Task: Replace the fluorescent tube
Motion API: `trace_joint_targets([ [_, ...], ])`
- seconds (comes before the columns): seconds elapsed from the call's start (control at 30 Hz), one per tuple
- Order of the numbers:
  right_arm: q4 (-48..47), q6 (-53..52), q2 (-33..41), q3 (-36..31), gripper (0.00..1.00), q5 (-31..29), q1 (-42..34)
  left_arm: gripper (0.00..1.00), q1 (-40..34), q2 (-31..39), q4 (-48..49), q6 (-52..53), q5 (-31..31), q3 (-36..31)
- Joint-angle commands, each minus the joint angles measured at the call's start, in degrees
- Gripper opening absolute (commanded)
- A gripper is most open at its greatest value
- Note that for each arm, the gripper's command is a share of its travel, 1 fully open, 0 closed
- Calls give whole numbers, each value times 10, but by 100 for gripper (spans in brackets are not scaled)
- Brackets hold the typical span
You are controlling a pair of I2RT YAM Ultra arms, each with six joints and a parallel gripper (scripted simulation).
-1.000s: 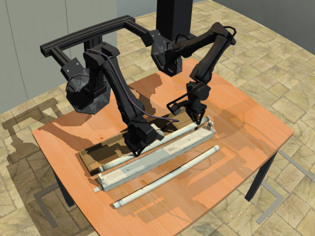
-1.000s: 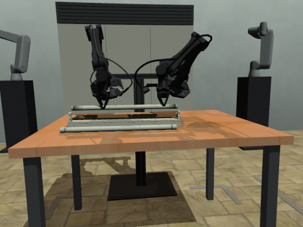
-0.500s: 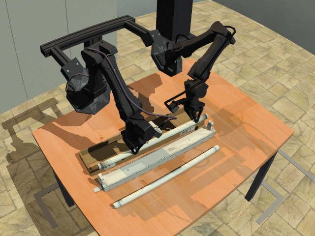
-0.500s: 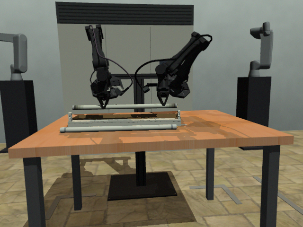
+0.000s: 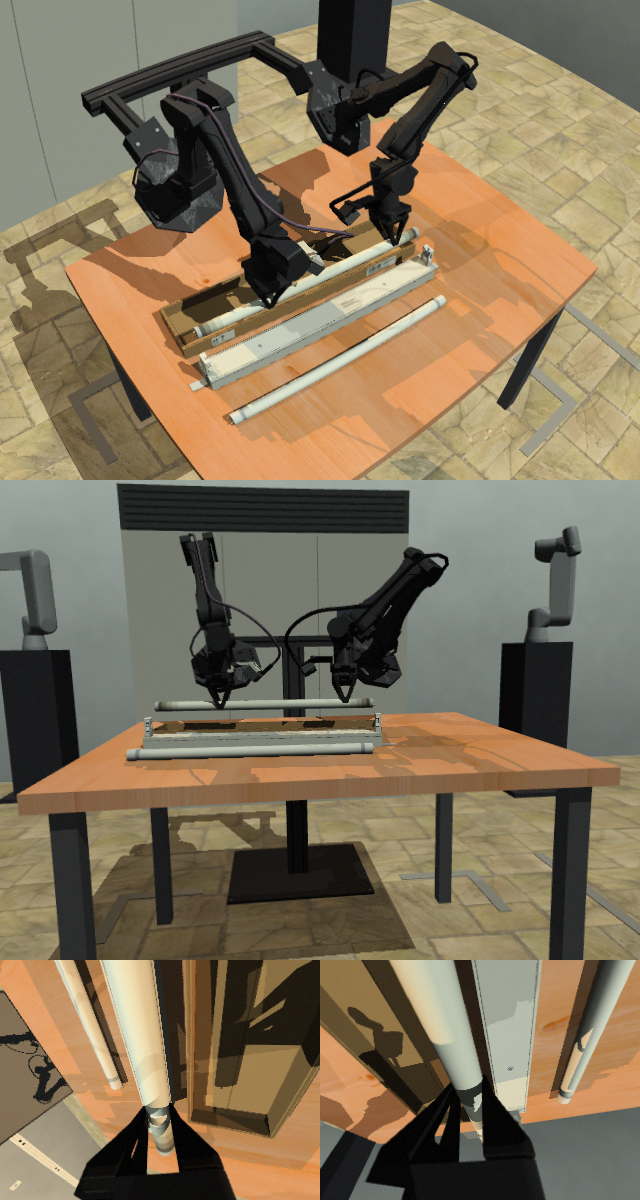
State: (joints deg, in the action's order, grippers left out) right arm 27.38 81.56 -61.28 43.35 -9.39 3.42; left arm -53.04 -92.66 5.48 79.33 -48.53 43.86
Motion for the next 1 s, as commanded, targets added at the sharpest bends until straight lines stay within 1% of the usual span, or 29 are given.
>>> trace_joint_targets([
  [0.0, -13, -8, 22, -17, 11, 4, -11, 11, -20, 18, 14, -11, 0, -18],
  [0.23, -23, -15, 46, -51, 11, -8, -17, 11, -30, 22, 27, -22, -11, -47],
  [0.27, -16, -13, 45, -49, 11, 4, -17, 11, -30, 22, 18, -17, 0, -47],
  [0.33, -16, -13, 45, -49, 11, 4, -17, 11, -30, 22, 18, -17, 0, -47],
  [0.37, -18, -13, 43, -36, 11, 5, -17, 11, -30, 21, 22, -7, -1, -32],
  [0.4, -10, -13, 52, -25, 11, 5, -19, 11, -32, 29, 6, -5, 0, -18],
  [0.47, -20, -13, 42, -24, 11, 4, -18, 11, -32, 13, 24, -7, -1, -17],
  [0.5, -21, -13, 42, -29, 11, 4, -19, 11, -32, 2, 25, -8, -1, -25],
  [0.53, -22, -14, 49, -51, 11, 4, -20, 11, -32, 6, 24, -14, -1, -45],
  [0.57, -22, -14, 51, -58, 11, 4, -21, 11, -32, 8, 22, -19, 0, -55],
  [0.7, -24, -16, 55, -61, 11, 2, -22, 11, -34, 28, 29, -23, -2, -55],
  [0.9, -26, -17, 58, -68, 11, 1, -23, 11, -36, 19, 31, -24, -4, -60],
  [0.97, -30, -21, 67, -80, 11, -10, -26, 11, -41, 31, 38, -30, -16, -71],
])
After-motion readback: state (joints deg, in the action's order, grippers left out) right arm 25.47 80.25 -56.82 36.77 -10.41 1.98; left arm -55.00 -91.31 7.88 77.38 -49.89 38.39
